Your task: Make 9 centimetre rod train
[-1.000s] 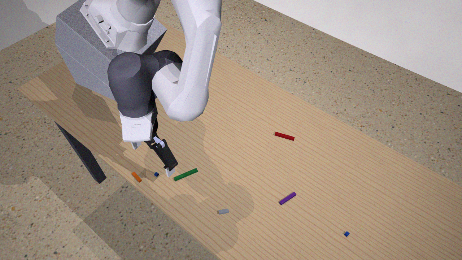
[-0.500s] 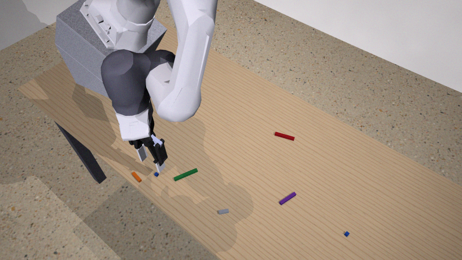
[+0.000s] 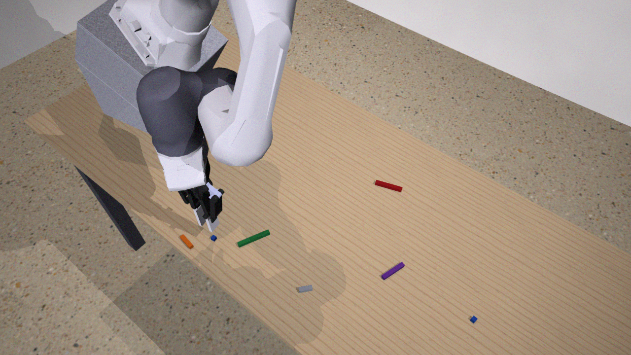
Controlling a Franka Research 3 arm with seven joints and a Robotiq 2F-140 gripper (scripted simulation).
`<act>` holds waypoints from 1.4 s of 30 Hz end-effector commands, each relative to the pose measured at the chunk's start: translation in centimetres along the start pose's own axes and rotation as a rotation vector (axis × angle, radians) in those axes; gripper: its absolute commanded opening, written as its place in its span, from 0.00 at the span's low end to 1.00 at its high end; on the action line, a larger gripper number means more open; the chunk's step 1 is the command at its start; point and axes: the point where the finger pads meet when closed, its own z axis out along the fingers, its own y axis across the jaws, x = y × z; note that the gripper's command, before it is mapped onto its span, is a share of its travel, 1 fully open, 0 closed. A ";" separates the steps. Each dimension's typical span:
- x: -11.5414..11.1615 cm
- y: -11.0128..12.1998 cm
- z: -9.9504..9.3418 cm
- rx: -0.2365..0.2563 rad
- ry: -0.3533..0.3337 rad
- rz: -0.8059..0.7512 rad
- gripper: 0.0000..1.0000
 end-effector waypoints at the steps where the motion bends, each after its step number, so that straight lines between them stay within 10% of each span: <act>1: 0.0 0.1 0.0 0.002 0.000 -0.022 0.23; 42: 0.0 0.2 2.3 0.002 0.000 -0.021 0.23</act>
